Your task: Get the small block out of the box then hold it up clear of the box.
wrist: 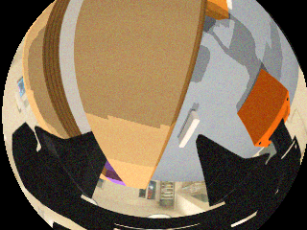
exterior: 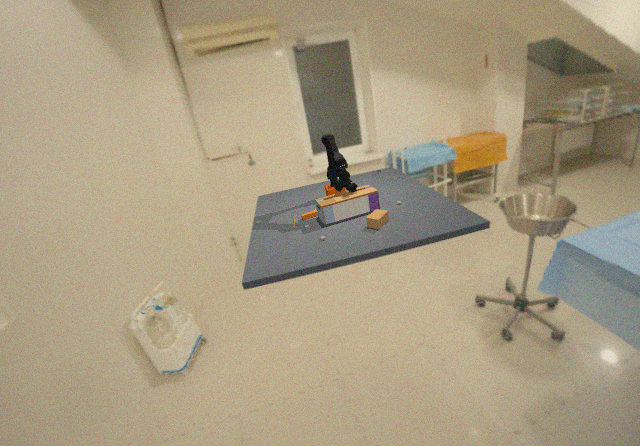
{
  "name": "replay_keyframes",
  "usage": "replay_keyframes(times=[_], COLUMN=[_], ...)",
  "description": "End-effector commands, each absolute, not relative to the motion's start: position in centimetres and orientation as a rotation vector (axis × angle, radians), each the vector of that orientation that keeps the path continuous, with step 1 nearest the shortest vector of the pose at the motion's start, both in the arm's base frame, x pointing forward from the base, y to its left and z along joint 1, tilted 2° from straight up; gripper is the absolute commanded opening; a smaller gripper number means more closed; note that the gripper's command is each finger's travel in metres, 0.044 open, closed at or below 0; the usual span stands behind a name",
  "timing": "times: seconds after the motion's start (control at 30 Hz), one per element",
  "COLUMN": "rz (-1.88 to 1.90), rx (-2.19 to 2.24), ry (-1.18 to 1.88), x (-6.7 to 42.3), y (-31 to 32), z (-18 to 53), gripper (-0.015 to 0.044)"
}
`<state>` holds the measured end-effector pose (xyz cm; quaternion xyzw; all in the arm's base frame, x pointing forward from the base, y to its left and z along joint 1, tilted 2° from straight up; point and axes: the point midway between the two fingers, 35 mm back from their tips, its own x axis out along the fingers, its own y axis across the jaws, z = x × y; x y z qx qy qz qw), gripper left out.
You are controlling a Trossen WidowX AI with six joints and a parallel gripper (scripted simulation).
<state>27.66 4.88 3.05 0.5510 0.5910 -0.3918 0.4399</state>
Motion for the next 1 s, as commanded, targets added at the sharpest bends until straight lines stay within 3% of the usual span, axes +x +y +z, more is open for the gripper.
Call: replay_keyframes(times=[0.0,0.97], rz=[-0.976,-0.974], rx=[1.372,1.373], ry=[1.474,1.476], x=[27.4,27.2], y=[5.5,8.4], z=[2.9,2.8], gripper=[0.0400,0.0400])
